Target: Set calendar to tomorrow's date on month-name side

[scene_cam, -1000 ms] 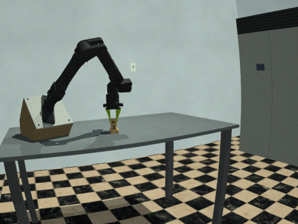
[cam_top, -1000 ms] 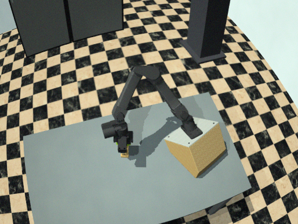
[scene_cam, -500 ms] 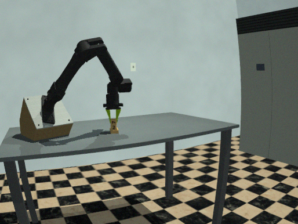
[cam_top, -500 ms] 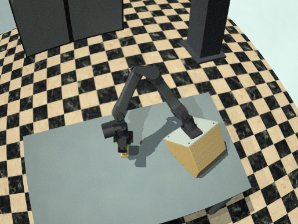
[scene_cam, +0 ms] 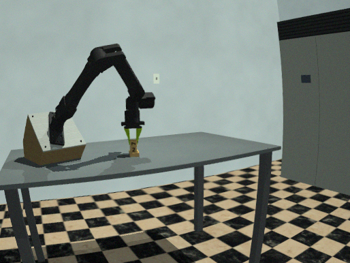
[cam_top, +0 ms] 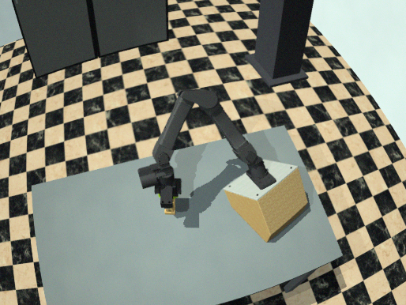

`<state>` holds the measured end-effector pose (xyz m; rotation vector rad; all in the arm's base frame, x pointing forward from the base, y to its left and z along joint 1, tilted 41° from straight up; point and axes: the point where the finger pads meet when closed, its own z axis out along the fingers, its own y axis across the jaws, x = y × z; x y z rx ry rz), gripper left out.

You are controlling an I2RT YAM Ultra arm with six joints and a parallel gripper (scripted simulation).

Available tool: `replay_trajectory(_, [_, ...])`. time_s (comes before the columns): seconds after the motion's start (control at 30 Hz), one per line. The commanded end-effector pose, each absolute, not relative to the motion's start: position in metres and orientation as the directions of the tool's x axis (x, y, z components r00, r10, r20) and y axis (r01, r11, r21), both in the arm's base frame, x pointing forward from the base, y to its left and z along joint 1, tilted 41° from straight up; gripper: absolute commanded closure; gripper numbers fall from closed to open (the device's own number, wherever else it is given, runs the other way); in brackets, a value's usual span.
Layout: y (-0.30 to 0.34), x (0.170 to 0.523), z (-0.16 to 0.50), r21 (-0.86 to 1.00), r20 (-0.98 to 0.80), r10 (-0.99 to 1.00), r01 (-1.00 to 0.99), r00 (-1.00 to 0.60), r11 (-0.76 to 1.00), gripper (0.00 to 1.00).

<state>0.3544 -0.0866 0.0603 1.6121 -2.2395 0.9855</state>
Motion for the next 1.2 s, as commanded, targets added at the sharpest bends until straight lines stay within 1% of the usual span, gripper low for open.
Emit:
replay_trajectory(0.0, [-0.0762, 0.3664, 0.0698, -0.416, 0.507, -0.779, -0.896, -0.369, 0.155, 0.74])
replay_trajectory(1.17, [-0.0763, 0.3682, 0.0723, -0.424, 0.502, -0.779, -0.892, -0.375, 0.155, 0.74])
